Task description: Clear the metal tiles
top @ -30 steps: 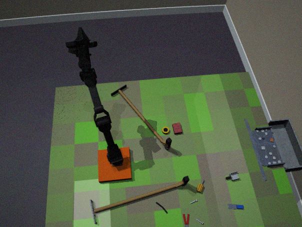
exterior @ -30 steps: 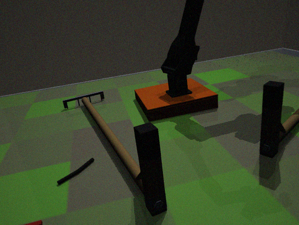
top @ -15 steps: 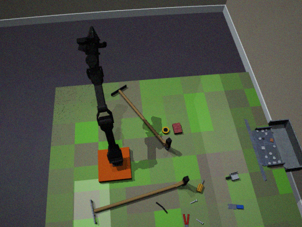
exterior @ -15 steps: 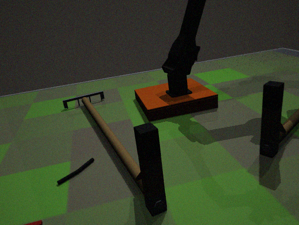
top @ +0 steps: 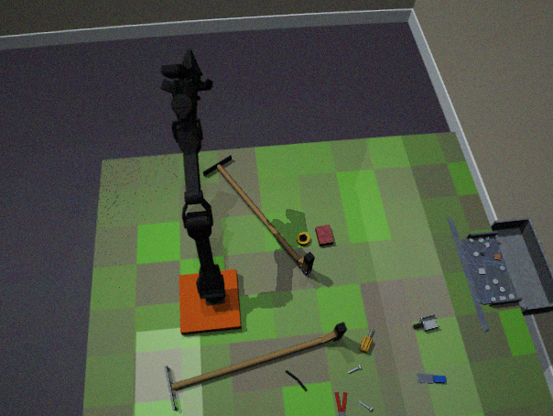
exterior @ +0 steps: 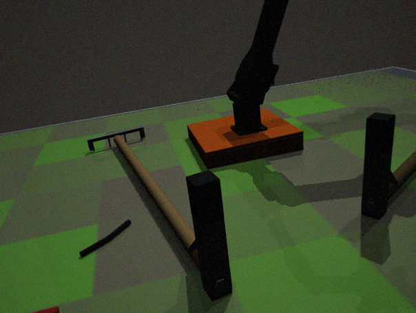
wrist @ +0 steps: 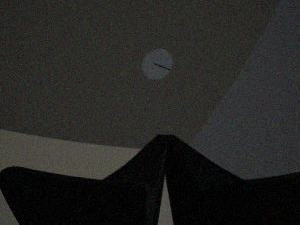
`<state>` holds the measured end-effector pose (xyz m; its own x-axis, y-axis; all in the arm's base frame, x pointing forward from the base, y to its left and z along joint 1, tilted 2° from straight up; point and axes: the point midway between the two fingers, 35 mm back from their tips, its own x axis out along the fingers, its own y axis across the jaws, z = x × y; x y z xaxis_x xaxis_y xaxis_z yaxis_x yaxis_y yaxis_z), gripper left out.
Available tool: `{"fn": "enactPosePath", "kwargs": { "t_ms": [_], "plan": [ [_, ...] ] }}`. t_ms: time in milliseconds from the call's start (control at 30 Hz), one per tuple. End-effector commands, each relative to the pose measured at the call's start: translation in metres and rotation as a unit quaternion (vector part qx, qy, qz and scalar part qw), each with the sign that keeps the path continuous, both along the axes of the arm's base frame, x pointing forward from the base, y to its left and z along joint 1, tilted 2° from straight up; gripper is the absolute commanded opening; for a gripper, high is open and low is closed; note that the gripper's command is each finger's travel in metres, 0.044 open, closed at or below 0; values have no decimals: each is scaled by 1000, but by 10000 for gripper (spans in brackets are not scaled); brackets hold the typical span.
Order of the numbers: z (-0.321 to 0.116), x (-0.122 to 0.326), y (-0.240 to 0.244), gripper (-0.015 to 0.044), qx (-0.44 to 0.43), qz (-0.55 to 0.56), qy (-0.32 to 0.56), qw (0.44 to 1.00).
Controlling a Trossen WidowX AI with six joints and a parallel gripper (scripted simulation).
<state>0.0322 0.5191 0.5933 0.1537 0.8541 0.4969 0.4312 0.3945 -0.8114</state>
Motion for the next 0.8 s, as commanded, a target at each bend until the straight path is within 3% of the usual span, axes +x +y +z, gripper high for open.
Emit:
{"fn": "enactPosePath", "kwargs": {
  "t_ms": [0,767],
  "plan": [
    [-6,15,3,0,-12,-5,11,1000],
    [-46,103,7,0,-81,-53,83,992]
  ]
}}
